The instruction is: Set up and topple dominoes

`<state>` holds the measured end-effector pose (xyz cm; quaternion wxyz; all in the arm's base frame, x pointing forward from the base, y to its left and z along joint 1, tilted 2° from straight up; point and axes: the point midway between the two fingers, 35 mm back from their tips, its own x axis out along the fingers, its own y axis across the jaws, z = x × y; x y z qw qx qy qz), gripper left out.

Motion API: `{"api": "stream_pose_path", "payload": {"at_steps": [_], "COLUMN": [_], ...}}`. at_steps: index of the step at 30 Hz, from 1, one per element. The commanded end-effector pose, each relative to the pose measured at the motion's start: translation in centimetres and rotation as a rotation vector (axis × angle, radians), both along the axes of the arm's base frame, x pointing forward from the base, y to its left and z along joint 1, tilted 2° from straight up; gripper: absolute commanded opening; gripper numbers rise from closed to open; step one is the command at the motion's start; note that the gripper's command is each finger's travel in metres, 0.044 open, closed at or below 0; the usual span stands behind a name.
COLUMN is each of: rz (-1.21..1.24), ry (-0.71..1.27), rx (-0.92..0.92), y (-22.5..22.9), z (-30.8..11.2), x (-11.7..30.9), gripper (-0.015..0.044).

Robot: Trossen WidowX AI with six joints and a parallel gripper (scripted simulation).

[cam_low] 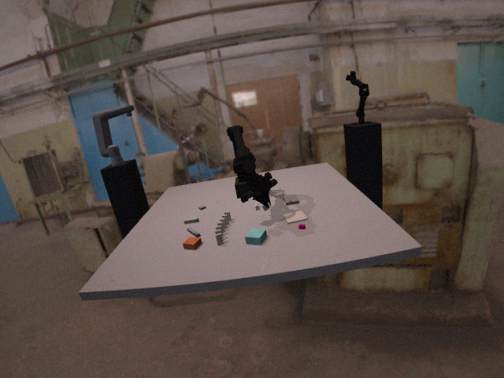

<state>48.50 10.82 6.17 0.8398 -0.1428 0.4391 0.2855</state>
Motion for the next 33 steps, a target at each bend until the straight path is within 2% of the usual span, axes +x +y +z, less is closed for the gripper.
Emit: {"api": "stream_pose_path", "payload": {"at_steps": [1,17,33], "rz": [-0.010,-0.009,0.035], "ry": [-0.051,-0.243,-0.428], "rx": [0.057,0.240,0.389], "y": [-0.2,-1.1,-2.1], "z": [-0.2,-0.6,0.1], "x": [0.3,0.5,-1.7], "gripper": [0.0023,0.0023,0.0023]}}
